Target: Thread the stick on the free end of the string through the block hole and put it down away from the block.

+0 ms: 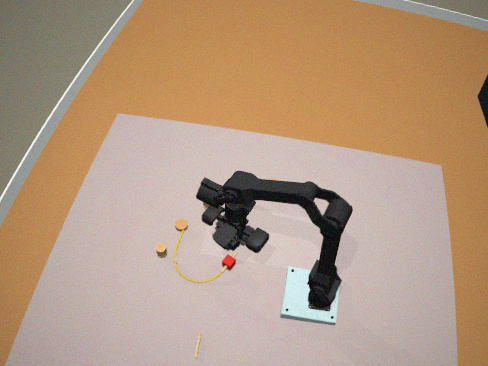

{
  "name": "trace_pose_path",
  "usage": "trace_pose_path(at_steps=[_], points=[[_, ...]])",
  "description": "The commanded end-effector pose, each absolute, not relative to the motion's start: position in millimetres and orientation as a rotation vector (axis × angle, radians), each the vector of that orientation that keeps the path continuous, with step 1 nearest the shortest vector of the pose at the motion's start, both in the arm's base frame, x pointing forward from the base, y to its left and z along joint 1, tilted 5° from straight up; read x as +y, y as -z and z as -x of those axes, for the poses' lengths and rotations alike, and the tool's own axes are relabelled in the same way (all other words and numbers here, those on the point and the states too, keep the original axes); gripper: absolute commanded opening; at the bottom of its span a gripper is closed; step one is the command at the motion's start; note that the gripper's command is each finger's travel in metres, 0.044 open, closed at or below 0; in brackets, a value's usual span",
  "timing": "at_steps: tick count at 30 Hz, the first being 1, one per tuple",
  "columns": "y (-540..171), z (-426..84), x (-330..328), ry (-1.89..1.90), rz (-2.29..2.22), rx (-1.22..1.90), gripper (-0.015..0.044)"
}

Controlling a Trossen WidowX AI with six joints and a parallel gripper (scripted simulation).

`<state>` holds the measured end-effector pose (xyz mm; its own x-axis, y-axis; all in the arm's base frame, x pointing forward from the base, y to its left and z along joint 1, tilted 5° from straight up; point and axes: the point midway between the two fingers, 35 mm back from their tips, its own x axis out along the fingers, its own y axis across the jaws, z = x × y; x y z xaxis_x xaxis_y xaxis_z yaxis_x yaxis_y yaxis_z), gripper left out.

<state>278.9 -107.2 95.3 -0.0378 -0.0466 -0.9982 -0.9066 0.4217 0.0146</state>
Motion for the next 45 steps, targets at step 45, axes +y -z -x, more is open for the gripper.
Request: trace_pose_path(at_steps=[45], points=[[-22.4, -275.5, -112.0, -0.886, 0.919, 1.444, 0.0125]])
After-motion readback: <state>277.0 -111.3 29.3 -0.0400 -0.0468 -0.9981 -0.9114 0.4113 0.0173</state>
